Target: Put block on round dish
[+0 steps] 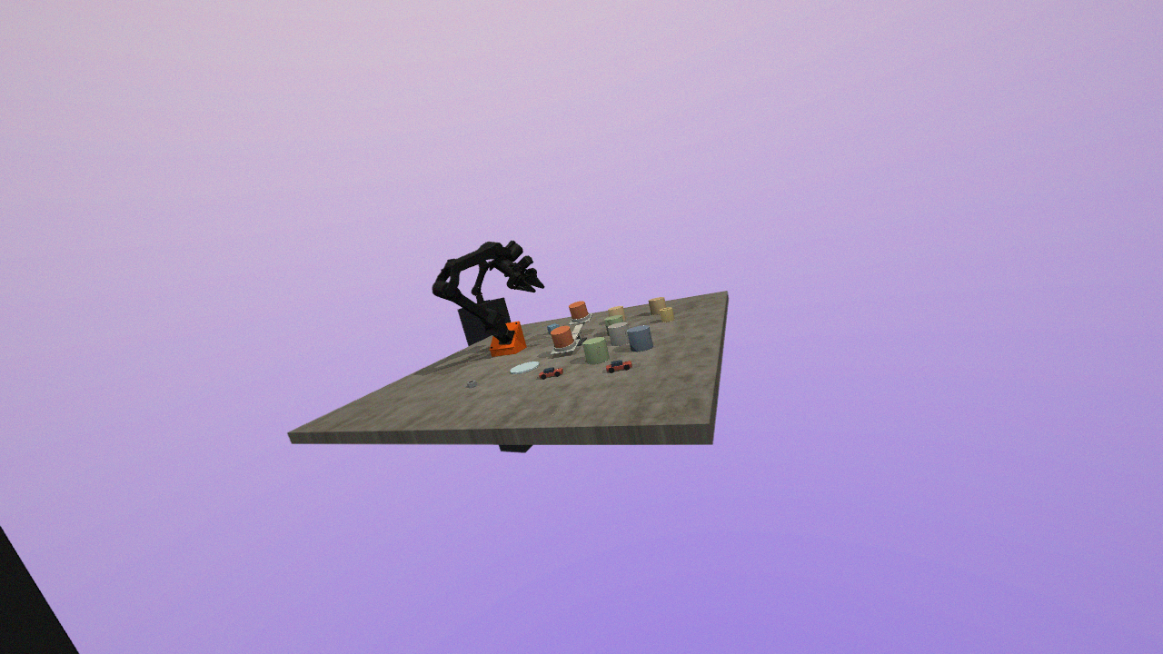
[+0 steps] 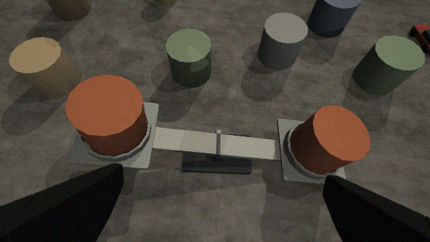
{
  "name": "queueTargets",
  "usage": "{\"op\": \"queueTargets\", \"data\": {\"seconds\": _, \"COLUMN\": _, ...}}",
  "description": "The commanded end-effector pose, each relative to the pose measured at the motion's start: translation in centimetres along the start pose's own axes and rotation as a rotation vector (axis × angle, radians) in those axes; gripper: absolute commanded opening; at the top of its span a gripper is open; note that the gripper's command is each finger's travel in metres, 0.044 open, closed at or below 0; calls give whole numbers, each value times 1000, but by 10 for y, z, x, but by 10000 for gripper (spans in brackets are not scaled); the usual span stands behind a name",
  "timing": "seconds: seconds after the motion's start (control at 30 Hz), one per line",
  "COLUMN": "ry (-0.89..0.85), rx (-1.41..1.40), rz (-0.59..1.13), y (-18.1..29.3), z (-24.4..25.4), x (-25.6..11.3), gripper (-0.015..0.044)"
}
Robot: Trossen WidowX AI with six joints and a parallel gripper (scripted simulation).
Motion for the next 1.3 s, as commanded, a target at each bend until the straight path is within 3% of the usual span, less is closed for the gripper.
{"op": "queueTargets", "data": {"seconds": 0.0, "ry": 10, "rx": 53, "rz": 32, "y": -4, "z": -3, "x": 5, "gripper": 440}}
{"op": "queueTargets", "data": {"seconds": 1.27, "ry": 313, "rx": 1084, "rz": 520, "y": -36, "z": -98, "x": 122, "gripper": 440}}
Point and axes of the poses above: the point midway between the two fingers, 35 mm back from their tips, its own x axis out along the fingers, its own z axis across the jaws, y = z × x, the point moved 4 cm from there along -x, back along the fingers, and after that the axes turned 9 degrees about -x, right-handed, at the moved point
